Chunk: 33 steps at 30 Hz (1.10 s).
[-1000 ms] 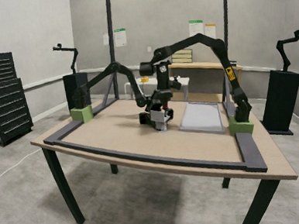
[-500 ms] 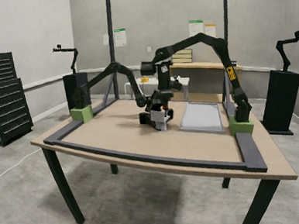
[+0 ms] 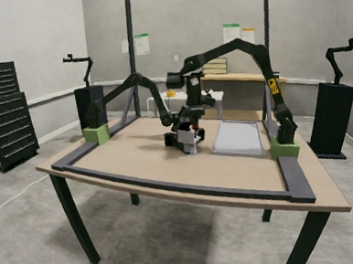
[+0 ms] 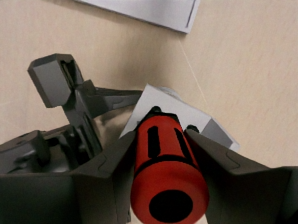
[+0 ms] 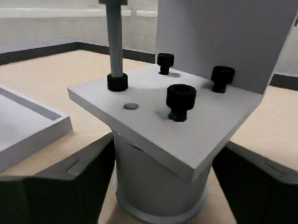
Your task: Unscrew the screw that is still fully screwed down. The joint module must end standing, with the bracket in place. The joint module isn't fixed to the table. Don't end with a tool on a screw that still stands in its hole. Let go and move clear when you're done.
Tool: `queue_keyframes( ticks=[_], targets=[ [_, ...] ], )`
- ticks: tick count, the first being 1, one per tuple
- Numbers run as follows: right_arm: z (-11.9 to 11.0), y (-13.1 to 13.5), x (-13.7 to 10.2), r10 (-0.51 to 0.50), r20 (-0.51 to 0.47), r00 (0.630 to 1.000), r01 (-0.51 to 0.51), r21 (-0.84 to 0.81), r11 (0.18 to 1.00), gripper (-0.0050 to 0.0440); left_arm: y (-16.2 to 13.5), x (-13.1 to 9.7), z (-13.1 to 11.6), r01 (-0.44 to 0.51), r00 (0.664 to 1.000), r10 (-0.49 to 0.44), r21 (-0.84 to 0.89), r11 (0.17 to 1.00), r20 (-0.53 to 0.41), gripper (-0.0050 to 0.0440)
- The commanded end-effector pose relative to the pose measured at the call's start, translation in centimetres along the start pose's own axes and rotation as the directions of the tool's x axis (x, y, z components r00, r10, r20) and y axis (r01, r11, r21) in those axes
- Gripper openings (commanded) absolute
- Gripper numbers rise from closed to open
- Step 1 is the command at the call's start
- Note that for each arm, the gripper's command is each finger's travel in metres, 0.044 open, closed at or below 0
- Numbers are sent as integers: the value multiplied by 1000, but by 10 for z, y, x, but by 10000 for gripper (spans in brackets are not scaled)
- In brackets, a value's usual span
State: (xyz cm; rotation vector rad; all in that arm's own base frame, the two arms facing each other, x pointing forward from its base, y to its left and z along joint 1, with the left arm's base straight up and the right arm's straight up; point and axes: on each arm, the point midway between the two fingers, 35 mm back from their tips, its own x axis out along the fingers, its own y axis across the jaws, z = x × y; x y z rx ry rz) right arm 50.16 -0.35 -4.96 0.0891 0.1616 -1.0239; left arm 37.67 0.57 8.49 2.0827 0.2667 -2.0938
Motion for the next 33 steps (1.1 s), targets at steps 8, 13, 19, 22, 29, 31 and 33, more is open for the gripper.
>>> queue_keyframes(
  ticks=[8, 13, 19, 22, 29, 31, 33],
  targets=[
    [15, 6, 1, 3, 11, 1000, -3, 36, 999, 245, 0, -3, 0, -10, 1000, 10, 4, 1000, -15, 130],
    [15, 6, 1, 3, 11, 1000, -3, 36, 999, 245, 0, -3, 0, -10, 1000, 10, 4, 1000, -15, 130],
    [15, 6, 1, 3, 11, 1000, -3, 36, 999, 245, 0, -3, 0, -10, 1000, 10, 4, 1000, -15, 130],
    [15, 6, 1, 3, 11, 1000, -3, 36, 999, 245, 0, -3, 0, -10, 1000, 10, 4, 1000, -15, 130],
    [15, 6, 1, 3, 11, 1000, -3, 36, 999, 245, 0, -3, 0, -10, 1000, 10, 4, 1000, -15, 130],
    [15, 6, 1, 3, 11, 1000, -3, 36, 999, 245, 0, -3, 0, -13, 1000, 11, -91, 996, -16, 130],
    [15, 6, 1, 3, 11, 1000, -3, 36, 999, 245, 0, -4, 0, -15, 1000, 12, -177, 984, -17, 130]
  ],
)
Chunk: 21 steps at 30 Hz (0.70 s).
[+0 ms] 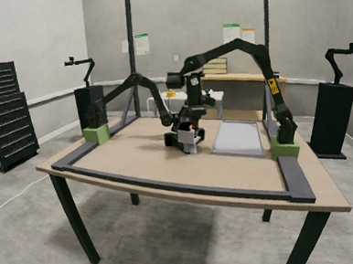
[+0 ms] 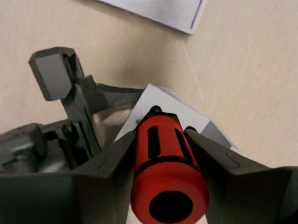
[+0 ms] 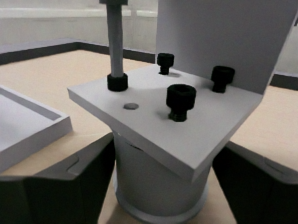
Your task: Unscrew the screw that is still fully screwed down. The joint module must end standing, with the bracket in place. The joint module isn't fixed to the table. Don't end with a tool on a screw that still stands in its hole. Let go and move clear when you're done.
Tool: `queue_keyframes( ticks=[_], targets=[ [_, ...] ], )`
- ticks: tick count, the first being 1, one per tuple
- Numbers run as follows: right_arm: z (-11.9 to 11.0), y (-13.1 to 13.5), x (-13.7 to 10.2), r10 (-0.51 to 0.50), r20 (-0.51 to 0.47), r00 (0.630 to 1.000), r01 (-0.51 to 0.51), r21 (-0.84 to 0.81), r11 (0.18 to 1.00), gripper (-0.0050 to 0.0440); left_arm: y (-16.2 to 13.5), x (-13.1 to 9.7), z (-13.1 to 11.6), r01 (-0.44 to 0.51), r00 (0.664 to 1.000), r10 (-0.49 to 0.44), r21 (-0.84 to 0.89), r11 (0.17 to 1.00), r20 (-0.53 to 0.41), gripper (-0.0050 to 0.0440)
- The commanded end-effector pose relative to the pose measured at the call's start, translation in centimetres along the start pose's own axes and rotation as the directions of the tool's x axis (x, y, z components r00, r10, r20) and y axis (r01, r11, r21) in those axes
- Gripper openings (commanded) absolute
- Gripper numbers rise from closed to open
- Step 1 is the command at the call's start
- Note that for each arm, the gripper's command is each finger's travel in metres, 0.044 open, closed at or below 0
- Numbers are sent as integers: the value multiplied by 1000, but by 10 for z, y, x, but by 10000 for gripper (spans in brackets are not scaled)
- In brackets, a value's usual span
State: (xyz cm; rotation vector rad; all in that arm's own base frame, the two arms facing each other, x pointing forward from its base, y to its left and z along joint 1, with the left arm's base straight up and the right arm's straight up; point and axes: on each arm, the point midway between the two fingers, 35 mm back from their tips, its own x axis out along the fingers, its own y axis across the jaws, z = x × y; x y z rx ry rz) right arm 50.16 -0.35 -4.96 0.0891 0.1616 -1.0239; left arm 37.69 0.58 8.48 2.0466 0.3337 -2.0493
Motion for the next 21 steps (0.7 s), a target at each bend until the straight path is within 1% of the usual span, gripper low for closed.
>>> queue_keyframes(
  ticks=[1, 4, 8, 13, 17, 21],
  targets=[
    [15, 6, 1, 3, 11, 1000, -3, 36, 999, 245, 0, -4, 1, -14, 1000, 12, -151, 988, -13, 130],
    [15, 6, 1, 3, 11, 1000, -3, 36, 999, 245, 0, -4, 1, -15, 1000, 12, -279, 960, -14, 130],
    [15, 6, 1, 3, 11, 1000, -3, 36, 999, 245, 0, -4, 0, -17, 1000, 12, -441, 897, -15, 130],
    [15, 6, 1, 3, 11, 1000, -3, 36, 999, 245, 0, -4, 1, -16, 1000, 11, -441, 898, -14, 130],
    [15, 6, 1, 3, 11, 1000, -3, 36, 999, 245, 0, -4, 1, -20, 1000, 13, -582, 813, -15, 130],
    [15, 6, 1, 3, 11, 1000, -3, 36, 999, 245, 0, -5, 0, -22, 1000, 15, -707, 706, -17, 130]
  ],
)
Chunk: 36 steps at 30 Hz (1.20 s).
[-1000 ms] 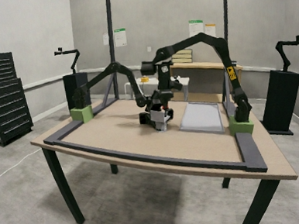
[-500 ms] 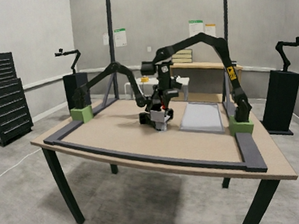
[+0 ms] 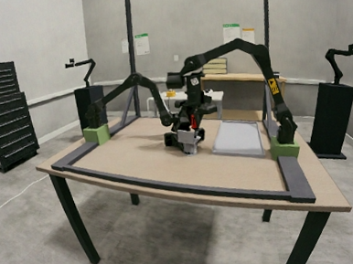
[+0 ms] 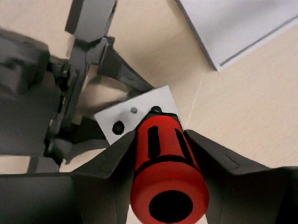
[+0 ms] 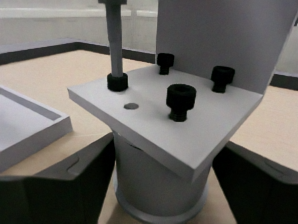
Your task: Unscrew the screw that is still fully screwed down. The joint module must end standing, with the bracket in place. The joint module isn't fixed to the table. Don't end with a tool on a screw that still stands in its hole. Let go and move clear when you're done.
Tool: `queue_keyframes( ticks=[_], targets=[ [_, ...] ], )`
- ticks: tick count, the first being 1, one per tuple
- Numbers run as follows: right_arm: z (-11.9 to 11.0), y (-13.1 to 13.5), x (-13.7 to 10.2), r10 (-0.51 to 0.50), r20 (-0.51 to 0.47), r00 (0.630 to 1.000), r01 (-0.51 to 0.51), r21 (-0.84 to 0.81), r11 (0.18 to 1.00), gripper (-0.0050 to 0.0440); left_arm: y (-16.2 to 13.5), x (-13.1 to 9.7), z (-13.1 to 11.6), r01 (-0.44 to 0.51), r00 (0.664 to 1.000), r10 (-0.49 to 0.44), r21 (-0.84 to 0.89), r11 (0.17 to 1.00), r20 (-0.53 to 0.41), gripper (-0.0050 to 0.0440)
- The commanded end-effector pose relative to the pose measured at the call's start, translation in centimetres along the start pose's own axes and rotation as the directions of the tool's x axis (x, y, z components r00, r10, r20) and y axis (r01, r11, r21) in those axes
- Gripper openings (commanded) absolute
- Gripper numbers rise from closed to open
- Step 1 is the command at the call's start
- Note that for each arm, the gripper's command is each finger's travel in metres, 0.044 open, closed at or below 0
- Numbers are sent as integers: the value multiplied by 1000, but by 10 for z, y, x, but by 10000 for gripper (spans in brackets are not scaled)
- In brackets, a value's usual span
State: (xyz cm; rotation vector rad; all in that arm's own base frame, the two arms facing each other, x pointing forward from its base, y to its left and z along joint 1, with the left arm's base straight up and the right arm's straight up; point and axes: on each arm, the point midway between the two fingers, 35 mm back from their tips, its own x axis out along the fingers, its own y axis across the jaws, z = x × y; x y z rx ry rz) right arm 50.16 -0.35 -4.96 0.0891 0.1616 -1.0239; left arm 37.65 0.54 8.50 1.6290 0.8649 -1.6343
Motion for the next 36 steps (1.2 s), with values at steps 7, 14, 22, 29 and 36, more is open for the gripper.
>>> queue_keyframes(
  ticks=[7, 14, 22, 29, 36],
  targets=[
    [15, 6, 1, 3, 11, 1000, -3, 36, 999, 245, 0, -4, 0, -20, 1000, 19, -291, 956, -8, 130],
    [15, 6, 1, 3, 11, 1000, -3, 36, 999, 245, 0, -4, 0, -23, 1000, 21, -481, 876, -9, 130],
    [15, 6, 1, 3, 11, 1000, -3, 36, 999, 245, 0, -5, 0, -23, 1000, 23, -711, 703, -11, 130],
    [15, 6, 1, 3, 11, 1000, -3, 36, 999, 245, 0, -4, 0, -22, 1000, 22, -792, 610, -11, 130],
    [15, 6, 1, 3, 11, 1000, -3, 36, 999, 245, 0, -5, 0, -22, 1000, 24, -933, 359, -14, 130]
  ],
)
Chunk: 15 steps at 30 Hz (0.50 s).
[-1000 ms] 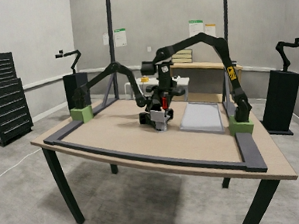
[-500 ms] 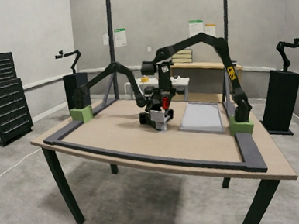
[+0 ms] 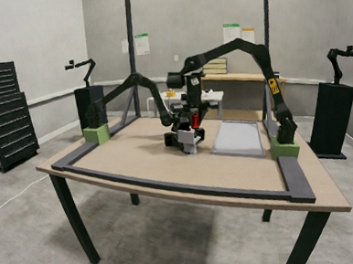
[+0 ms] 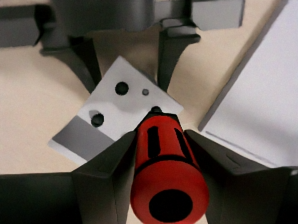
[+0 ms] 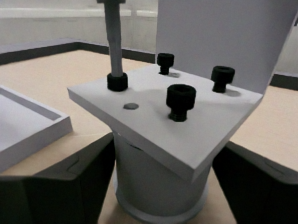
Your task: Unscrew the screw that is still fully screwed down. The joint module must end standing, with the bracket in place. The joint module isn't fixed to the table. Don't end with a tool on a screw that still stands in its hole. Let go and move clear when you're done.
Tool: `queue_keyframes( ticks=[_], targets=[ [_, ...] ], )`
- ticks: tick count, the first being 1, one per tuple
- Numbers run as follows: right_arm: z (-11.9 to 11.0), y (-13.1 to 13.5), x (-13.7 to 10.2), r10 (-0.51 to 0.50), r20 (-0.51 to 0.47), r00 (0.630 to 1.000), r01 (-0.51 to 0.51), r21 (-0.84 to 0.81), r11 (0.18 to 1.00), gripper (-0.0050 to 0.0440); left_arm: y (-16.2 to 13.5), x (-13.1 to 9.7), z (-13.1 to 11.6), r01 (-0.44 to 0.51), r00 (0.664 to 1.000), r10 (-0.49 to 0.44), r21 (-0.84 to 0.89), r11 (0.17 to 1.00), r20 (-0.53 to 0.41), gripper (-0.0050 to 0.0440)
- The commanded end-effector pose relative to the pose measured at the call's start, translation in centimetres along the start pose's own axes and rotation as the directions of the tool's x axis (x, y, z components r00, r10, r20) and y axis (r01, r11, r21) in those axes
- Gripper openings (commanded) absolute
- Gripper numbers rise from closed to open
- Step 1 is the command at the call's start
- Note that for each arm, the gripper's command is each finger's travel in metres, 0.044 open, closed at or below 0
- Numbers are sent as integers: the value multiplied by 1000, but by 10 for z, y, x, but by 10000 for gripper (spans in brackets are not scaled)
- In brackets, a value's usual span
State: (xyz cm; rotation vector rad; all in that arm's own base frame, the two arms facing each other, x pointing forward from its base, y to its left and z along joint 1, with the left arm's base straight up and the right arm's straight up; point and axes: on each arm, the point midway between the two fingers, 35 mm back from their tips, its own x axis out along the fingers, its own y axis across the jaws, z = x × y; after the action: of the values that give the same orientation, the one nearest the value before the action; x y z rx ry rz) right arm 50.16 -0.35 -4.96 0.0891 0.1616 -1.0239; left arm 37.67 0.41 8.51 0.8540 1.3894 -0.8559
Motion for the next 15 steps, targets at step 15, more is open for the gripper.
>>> queue_keyframes(
  ticks=[15],
  targets=[
    [15, 6, 1, 3, 11, 1000, -3, 36, 999, 245, 1, -5, -1, -15, 1000, 21, -523, 852, 6, 130]
  ],
)
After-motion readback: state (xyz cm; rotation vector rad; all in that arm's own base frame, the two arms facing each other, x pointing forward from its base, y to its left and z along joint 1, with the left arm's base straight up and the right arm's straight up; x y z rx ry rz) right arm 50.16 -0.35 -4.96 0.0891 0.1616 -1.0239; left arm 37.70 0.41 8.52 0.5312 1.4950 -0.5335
